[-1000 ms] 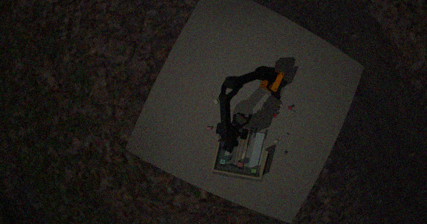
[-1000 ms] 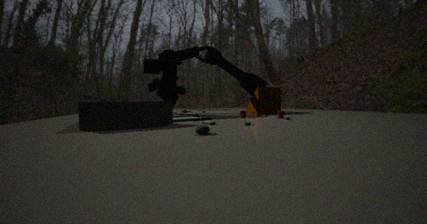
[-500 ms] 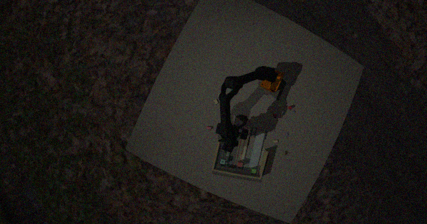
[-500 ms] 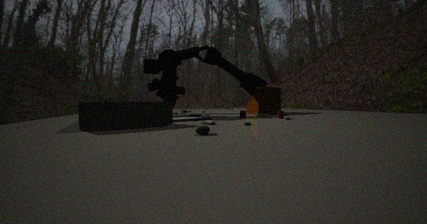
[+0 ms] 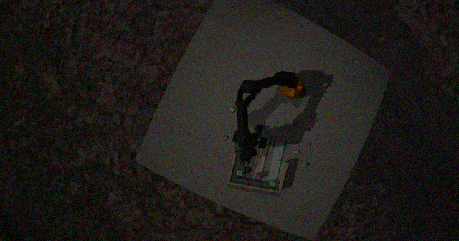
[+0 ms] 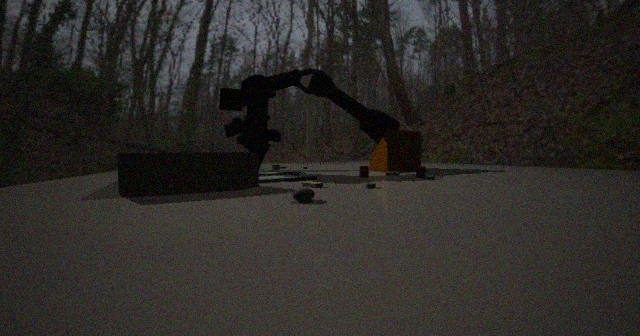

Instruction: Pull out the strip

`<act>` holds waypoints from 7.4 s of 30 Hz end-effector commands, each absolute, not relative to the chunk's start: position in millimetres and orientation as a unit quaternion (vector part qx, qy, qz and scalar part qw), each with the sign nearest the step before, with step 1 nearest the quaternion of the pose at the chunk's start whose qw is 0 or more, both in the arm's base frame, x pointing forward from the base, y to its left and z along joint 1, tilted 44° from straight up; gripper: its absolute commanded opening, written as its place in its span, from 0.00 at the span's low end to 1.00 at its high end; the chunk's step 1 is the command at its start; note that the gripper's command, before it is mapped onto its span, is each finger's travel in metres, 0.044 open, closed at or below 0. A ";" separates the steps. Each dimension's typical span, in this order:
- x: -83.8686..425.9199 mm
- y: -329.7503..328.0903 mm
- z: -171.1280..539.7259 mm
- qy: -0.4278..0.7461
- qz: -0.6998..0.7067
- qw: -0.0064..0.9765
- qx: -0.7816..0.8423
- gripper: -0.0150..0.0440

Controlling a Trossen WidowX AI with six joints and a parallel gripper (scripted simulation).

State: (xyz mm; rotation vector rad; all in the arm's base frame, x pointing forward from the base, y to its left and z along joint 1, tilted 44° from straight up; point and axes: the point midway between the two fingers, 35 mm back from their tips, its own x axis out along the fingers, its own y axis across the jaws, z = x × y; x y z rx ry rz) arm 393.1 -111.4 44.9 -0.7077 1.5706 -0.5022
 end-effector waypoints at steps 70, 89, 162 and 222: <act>279.5 -125.9 57.4 0.693 -0.219 0.614 -0.309 0.25; 253.3 -128.1 61.4 0.693 -0.219 0.613 -0.309 0.25; 258.6 -97.0 96.7 0.694 -0.216 0.613 -0.310 0.52; 438.9 -75.2 87.3 0.691 -0.217 0.617 -0.308 0.82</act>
